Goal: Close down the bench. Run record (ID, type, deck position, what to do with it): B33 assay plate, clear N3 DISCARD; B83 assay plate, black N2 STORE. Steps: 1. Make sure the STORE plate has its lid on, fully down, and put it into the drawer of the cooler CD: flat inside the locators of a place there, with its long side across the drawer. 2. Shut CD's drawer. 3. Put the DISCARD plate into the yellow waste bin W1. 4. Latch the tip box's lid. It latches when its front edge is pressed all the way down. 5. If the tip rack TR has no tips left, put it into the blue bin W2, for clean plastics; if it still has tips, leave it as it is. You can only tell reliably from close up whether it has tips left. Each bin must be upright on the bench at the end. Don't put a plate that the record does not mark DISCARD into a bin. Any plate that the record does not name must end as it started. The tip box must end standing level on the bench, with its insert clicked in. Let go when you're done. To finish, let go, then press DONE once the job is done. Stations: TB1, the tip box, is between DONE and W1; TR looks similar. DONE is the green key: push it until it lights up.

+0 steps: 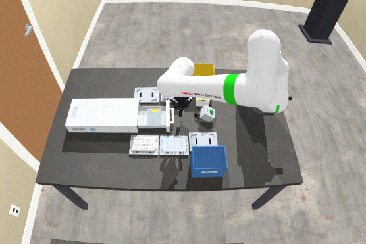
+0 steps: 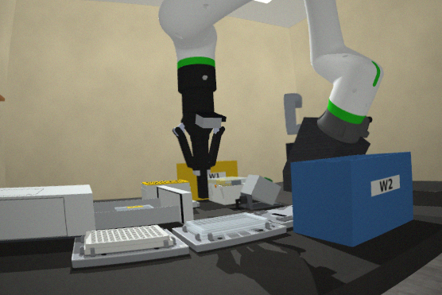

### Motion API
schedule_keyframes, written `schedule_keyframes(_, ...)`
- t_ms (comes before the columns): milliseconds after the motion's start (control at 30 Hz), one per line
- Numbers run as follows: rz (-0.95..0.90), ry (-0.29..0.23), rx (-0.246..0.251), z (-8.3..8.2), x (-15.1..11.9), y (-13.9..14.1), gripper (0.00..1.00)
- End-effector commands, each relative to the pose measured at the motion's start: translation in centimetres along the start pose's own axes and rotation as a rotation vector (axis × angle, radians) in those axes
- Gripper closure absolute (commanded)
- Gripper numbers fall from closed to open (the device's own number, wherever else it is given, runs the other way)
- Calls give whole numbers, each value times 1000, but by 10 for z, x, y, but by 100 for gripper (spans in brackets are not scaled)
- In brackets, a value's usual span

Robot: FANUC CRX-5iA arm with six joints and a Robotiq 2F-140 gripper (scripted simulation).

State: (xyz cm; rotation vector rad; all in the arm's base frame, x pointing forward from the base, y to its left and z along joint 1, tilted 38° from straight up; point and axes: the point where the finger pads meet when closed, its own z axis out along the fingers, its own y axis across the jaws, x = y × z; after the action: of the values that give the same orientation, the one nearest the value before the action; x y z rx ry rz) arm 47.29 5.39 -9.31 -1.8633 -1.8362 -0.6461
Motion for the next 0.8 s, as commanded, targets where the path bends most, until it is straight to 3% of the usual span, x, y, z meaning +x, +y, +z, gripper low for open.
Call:
schedule_keyframes(0, 0, -1, -1, 4, 0, 1, 90)
schedule_keyframes(767, 0, -1, -1, 30, 0, 1, 90)
